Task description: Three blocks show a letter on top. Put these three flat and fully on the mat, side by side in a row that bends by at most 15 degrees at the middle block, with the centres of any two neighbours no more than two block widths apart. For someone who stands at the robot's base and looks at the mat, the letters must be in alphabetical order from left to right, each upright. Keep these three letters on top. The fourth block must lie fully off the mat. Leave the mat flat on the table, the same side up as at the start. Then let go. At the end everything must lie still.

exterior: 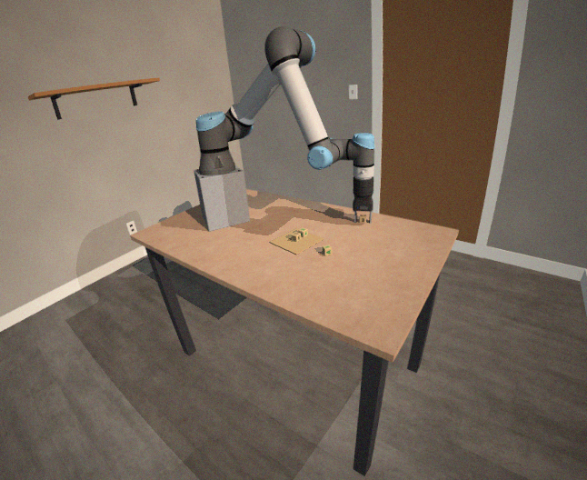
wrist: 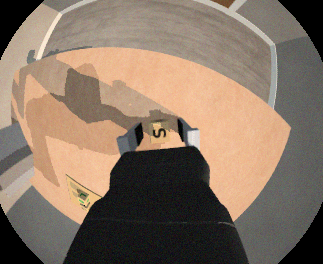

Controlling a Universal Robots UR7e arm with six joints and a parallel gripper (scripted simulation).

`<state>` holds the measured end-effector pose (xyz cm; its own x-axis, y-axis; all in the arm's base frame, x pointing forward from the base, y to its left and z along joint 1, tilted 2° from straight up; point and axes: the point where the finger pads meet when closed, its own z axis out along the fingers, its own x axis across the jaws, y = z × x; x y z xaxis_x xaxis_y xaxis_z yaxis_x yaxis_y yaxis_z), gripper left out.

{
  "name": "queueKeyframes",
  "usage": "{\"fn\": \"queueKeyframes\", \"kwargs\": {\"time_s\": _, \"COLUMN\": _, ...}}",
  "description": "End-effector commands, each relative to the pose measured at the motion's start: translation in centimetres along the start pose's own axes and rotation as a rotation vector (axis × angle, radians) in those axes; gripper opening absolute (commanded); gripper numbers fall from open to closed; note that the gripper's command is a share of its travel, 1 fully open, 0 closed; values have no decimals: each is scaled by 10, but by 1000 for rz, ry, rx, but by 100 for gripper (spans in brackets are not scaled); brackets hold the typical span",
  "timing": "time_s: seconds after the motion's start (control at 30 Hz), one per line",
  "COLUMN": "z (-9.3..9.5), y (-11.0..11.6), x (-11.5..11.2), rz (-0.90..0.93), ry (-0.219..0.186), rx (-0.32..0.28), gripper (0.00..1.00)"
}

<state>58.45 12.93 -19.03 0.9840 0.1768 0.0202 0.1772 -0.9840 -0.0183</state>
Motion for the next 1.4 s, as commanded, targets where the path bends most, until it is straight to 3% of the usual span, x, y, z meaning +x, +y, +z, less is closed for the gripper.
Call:
{"fn": "queueKeyframes", "kwargs": {"time_s": 0.0, "z": -1, "y": 0, "x": 1, "rz": 0, "ry": 2, "rx": 0, "gripper": 100}}
{"fn": "queueKeyframes", "kwargs": {"time_s": 0.33, "z": -1, "y": 0, "x": 1, "rz": 0, "ry": 2, "rx": 0, "gripper": 100}}
{"fn": "queueKeyframes", "kwargs": {"time_s": 0.37, "z": -1, "y": 0, "x": 1, "rz": 0, "ry": 2, "rx": 0, "gripper": 79}}
{"fn": "queueKeyframes", "kwargs": {"time_s": 0.9, "z": -1, "y": 0, "x": 1, "rz": 0, "ry": 2, "rx": 0, "gripper": 79}}
{"fn": "queueKeyframes", "kwargs": {"time_s": 0.93, "z": -1, "y": 0, "x": 1, "rz": 0, "ry": 2, "rx": 0, "gripper": 49}}
{"fn": "queueKeyframes", "kwargs": {"time_s": 1.37, "z": -1, "y": 0, "x": 1, "rz": 0, "ry": 2, "rx": 0, "gripper": 49}}
